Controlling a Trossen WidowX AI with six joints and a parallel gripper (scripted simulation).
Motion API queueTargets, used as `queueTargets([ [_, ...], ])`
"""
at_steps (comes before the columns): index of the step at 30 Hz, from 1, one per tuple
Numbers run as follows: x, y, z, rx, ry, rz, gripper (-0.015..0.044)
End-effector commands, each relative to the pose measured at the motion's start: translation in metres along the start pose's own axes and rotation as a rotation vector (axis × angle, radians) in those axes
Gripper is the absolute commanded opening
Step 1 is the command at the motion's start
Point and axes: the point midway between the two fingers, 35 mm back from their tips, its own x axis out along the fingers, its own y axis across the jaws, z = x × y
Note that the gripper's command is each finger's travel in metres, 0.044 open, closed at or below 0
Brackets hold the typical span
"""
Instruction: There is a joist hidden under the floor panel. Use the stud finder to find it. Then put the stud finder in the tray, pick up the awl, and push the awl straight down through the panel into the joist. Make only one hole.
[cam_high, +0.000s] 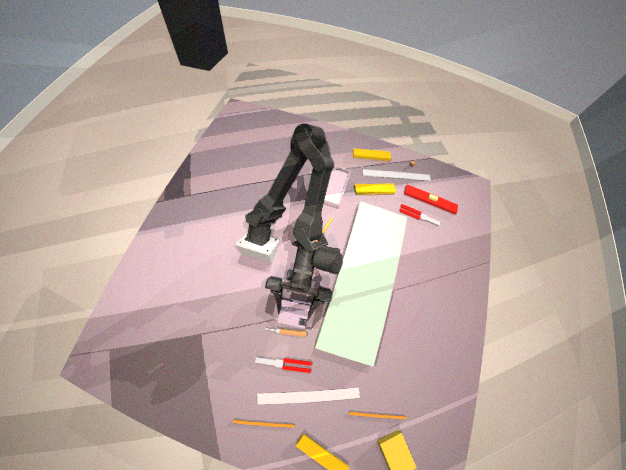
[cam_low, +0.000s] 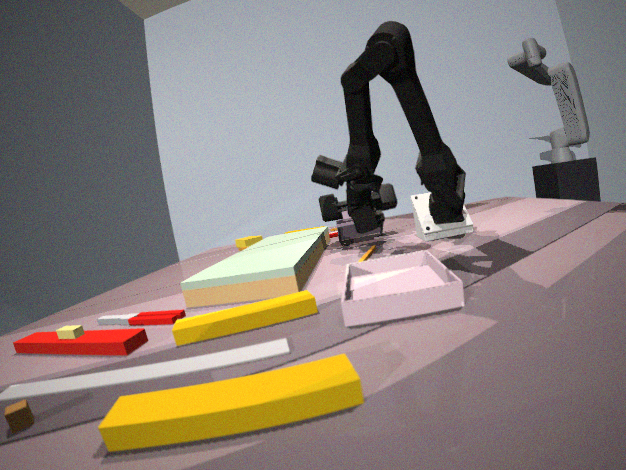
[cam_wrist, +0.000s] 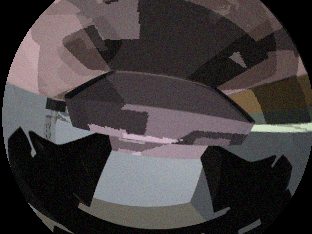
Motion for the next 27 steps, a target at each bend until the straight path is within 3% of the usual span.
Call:
queueTargets([
  [1,-0.0005,-0.0013,0.0035,-0.006,-0.017,-0.009,0.0379],
  [27,-0.0020,-0.0020,0.0047,-0.006,-0.017,-0.008,0.0379],
])
